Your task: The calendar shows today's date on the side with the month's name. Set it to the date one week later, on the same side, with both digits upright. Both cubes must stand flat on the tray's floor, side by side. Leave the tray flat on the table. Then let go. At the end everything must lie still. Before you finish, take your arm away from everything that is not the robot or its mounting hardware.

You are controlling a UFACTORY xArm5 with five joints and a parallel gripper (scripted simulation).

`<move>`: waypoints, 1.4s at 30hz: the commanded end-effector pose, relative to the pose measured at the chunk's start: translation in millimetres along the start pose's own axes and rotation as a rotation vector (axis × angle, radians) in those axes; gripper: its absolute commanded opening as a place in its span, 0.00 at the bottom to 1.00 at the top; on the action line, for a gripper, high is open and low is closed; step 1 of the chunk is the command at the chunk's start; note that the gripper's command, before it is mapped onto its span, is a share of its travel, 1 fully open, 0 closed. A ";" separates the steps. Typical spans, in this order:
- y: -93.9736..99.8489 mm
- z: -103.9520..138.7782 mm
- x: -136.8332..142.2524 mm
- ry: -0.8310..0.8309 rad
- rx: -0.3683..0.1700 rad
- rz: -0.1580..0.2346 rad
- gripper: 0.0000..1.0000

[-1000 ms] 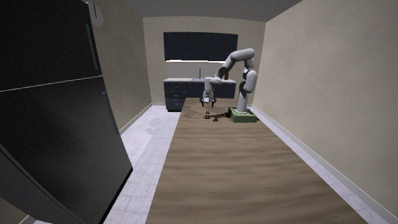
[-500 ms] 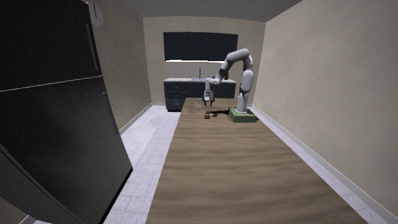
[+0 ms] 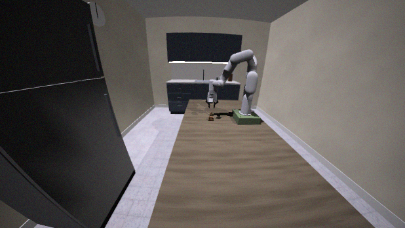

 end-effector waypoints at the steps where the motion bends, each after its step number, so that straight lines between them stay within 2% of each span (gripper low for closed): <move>1: 0.9 0.4 0.8 0.000 -0.001 0.003 0.47; 24: -0.5 0.4 0.8 0.000 -0.001 0.003 0.47; 42: -17.4 0.4 0.7 0.000 -0.001 0.003 0.47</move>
Point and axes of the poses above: the point where the finger pads meet when closed, its own y axis back along the fingers, its own x axis across the jaws, z = x × y, the point moved 9 cm from there along y, back along the fingers, and after that the axes turned 13 degrees about y, right-handed, at the moved point
